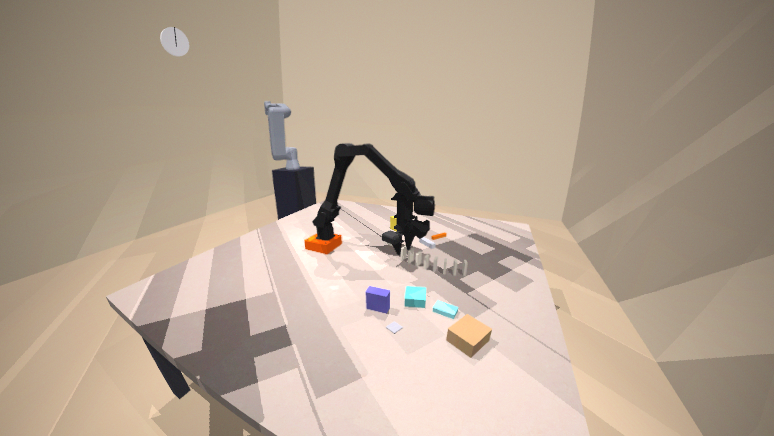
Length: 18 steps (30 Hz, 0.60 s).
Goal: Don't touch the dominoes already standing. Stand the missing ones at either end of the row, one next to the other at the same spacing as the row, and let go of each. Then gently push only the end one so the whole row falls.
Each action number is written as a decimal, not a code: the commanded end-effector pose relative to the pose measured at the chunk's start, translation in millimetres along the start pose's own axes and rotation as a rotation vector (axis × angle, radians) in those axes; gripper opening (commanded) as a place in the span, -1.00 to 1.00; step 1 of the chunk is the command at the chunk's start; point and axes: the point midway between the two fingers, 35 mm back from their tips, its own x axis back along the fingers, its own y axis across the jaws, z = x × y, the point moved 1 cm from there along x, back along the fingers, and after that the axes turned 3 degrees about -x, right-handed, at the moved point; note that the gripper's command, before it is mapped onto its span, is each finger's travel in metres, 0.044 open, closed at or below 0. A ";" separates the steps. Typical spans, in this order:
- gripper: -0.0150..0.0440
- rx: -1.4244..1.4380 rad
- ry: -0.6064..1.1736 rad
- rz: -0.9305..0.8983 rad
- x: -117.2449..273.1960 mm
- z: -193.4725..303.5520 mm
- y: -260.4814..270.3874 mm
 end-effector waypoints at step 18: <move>1.00 0.000 0.000 0.000 132.0 -0.1 0.0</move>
